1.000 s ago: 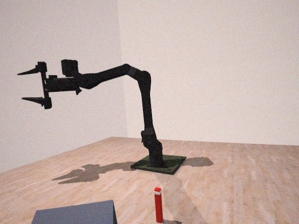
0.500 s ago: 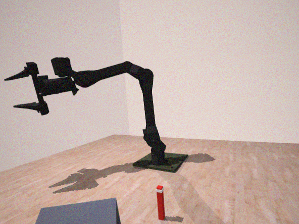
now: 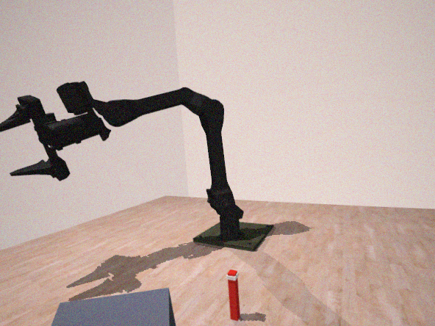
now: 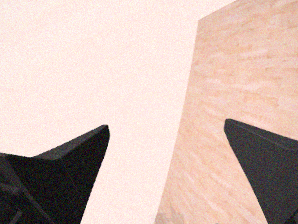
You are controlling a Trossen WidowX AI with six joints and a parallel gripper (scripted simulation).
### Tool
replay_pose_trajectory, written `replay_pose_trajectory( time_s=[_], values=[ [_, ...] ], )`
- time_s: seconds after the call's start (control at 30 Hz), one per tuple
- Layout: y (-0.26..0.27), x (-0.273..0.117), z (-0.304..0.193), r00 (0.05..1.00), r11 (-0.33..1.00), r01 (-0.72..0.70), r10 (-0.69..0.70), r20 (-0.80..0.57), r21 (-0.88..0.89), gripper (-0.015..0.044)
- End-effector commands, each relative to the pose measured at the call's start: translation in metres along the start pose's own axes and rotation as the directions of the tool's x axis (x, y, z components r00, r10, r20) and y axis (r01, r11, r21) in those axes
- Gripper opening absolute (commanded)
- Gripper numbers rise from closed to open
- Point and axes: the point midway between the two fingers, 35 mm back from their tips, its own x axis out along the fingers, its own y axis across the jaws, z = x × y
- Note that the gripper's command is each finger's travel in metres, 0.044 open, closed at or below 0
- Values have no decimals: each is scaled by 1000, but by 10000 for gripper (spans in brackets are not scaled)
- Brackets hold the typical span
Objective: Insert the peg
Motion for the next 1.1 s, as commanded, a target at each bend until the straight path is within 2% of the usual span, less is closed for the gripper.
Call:
replay_pose_trajectory(
  time_s=[0.0,0.53,1.07],
  values=[
    [-1,9,-23,998,999,33,-34,-49,-30,440],
    [-8,29,-116,954,975,137,-177,-243,-173,440],
    [-19,24,-209,854,913,184,-332,-400,-364,440]
  ],
)
